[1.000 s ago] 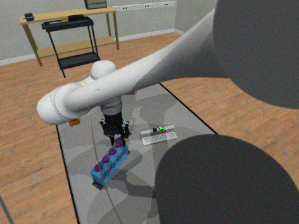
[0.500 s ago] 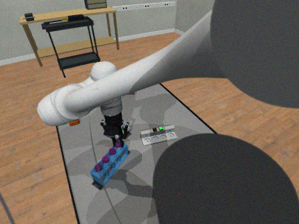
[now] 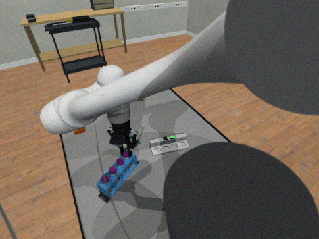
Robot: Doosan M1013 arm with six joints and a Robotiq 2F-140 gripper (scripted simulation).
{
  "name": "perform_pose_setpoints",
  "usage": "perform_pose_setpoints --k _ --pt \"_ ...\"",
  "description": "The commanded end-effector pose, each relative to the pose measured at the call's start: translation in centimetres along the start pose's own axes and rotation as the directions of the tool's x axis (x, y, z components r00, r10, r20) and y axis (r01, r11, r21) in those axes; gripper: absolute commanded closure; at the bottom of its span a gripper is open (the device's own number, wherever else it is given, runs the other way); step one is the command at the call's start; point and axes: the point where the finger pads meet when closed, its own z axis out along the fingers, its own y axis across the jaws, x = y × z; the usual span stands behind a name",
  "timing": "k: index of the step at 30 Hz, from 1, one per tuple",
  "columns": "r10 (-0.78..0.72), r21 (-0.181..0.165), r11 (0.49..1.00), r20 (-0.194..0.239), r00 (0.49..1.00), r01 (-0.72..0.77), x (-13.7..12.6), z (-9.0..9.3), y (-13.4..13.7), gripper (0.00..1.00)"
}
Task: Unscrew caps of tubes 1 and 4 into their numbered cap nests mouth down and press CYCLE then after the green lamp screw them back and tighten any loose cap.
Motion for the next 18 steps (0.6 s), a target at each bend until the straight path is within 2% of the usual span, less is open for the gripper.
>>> perform_pose_setpoints --k 1,7,16,18 --pt "0.066 0.000 0.998 0.002 0.998 -0.066 -0.01 -0.06 0.04 0.70" --pt "0.263 0.000 0.965 0.002 0.965 -0.263 -0.01 -0.05 0.04 0.70" --pt "0.537 -0.001 0.844 0.002 0.844 -0.537 -0.01 -0.04 0.04 0.70" --pt "0.537 -0.001 0.844 0.002 0.844 -0.537 -0.01 -0.04 0.04 0.70"
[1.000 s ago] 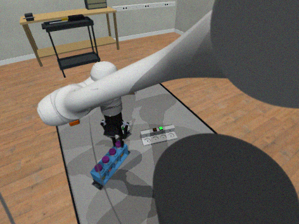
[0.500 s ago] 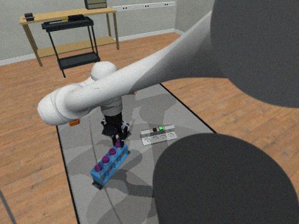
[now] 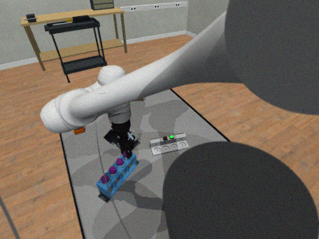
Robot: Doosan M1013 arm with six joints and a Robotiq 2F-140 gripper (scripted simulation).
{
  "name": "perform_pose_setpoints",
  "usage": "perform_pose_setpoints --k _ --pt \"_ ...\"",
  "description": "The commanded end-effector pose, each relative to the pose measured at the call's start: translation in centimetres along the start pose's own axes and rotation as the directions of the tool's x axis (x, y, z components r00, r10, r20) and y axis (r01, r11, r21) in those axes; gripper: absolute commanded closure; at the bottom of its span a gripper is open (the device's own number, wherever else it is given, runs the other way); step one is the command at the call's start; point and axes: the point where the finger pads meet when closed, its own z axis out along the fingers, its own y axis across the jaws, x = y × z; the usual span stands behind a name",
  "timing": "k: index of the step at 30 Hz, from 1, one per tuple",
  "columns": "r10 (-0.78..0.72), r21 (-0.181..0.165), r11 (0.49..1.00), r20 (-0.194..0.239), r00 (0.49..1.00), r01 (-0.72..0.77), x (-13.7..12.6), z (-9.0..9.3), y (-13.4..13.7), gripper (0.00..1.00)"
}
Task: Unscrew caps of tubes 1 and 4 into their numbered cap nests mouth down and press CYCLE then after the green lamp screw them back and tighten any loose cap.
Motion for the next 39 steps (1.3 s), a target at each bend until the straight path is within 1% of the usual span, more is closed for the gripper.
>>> perform_pose_setpoints --k 1,5,9,10,22,26,29,32,34,39 --pt "0.098 0.000 0.995 0.010 0.995 -0.098 0.02 -0.06 0.05 0.70" --pt "0.216 -0.002 0.976 0.010 0.976 -0.216 0.02 -0.05 0.05 0.70" --pt "0.216 -0.002 0.976 0.010 0.976 -0.216 0.02 -0.05 0.05 0.70" --pt "0.216 -0.002 0.976 0.010 0.976 -0.216 0.01 0.04 0.05 0.59" --pt "0.216 -0.002 0.976 0.010 0.976 -0.216 0.02 0.04 0.05 0.59" --pt "0.057 0.000 0.998 0.010 0.998 -0.057 0.02 -0.06 0.05 0.59" --pt "-0.063 0.001 0.998 0.010 0.998 0.063 0.02 -0.06 0.05 0.59" --pt "-0.182 0.003 0.983 0.010 0.983 0.182 0.02 -0.06 0.05 0.59" --pt "-0.182 0.003 0.983 0.010 0.983 0.182 0.02 -0.06 0.05 0.59" --pt "-0.373 0.005 0.928 0.009 0.928 0.373 0.02 -0.06 0.05 0.59"
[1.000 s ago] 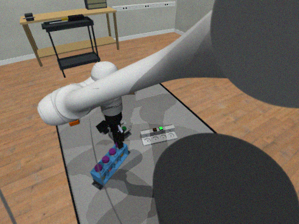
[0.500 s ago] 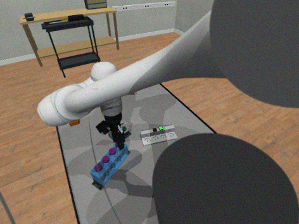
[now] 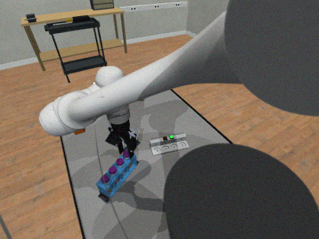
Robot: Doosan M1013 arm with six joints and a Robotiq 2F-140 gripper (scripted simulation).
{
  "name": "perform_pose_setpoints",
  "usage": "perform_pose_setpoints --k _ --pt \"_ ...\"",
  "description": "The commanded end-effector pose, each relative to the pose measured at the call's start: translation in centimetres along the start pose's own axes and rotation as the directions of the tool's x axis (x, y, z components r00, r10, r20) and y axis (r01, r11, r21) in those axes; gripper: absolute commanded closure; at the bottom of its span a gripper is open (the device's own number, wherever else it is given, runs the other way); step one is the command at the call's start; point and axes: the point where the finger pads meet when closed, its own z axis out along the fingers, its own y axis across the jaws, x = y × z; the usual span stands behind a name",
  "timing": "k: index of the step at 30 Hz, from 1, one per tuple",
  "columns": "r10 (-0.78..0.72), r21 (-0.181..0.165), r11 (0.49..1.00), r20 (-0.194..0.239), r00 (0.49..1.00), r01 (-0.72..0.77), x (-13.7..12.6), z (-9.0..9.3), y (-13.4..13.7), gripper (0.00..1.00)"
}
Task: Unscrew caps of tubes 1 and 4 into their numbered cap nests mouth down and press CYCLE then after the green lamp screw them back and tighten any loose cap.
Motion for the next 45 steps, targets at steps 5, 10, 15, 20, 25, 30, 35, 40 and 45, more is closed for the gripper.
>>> perform_pose_setpoints --k 5,10,15,20,25,30,35,40,45 --pt "-0.320 -0.007 0.948 -0.008 0.948 0.320 -0.01 -0.05 0.03 0.59" --pt "-0.320 -0.007 0.948 -0.008 0.948 0.320 -0.01 -0.05 0.02 0.59" --pt "-0.320 -0.007 0.948 -0.008 0.948 0.320 -0.01 -0.05 0.02 0.70" --pt "-0.319 -0.007 0.948 -0.008 0.948 0.319 -0.01 -0.05 0.03 0.70" --pt "-0.319 -0.007 0.948 -0.008 0.948 0.319 -0.01 -0.05 0.03 0.70" --pt "-0.223 -0.006 0.975 -0.009 0.975 0.223 -0.01 -0.04 0.02 0.70" --pt "-0.059 -0.005 0.998 -0.010 0.998 0.059 -0.01 -0.04 0.02 0.70" --pt "0.108 -0.003 0.994 -0.011 0.994 -0.108 -0.01 -0.03 0.02 0.70" --pt "0.239 -0.002 0.971 -0.011 0.971 -0.239 -0.01 -0.02 0.02 0.70"
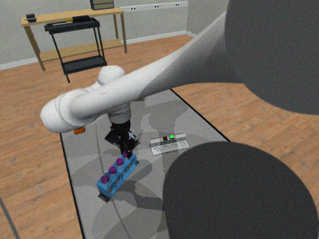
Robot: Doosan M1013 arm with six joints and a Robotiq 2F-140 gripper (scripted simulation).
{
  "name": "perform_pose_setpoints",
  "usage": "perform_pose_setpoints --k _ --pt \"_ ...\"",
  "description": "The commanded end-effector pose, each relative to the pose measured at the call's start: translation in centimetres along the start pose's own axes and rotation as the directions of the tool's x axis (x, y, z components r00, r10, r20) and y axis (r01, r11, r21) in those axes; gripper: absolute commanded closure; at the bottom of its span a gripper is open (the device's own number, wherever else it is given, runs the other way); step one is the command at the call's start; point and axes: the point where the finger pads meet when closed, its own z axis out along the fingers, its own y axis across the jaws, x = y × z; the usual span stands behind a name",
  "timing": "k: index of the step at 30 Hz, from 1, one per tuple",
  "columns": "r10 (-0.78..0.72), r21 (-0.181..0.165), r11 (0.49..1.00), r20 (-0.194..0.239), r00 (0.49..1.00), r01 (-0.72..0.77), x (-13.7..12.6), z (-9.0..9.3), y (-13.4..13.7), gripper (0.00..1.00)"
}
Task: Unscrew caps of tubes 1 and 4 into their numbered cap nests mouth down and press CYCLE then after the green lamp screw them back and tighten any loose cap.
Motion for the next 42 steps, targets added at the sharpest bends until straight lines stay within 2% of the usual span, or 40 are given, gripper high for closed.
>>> perform_pose_setpoints --k 1,8,12,13,25,29,33,35,42 --pt "0.095 0.001 0.995 0.010 0.995 -0.095 0.01 -0.05 0.04 0.70" --pt "0.309 -0.001 0.951 0.010 0.951 -0.309 0.01 -0.05 0.04 0.70" --pt "0.309 -0.001 0.951 0.010 0.951 -0.309 0.01 -0.04 0.04 0.70" --pt "0.309 -0.001 0.951 0.010 0.951 -0.309 0.01 0.05 0.04 0.59" --pt "0.309 -0.001 0.951 0.010 0.951 -0.309 0.01 0.05 0.04 0.59" --pt "0.153 0.000 0.988 0.010 0.988 -0.153 0.01 -0.05 0.04 0.59" --pt "-0.006 0.002 1.000 0.010 1.000 0.006 0.01 -0.05 0.04 0.59" --pt "-0.006 0.002 1.000 0.010 1.000 0.006 0.01 -0.05 0.04 0.59" --pt "-0.282 0.005 0.959 0.009 0.959 0.282 0.01 -0.05 0.04 0.59"
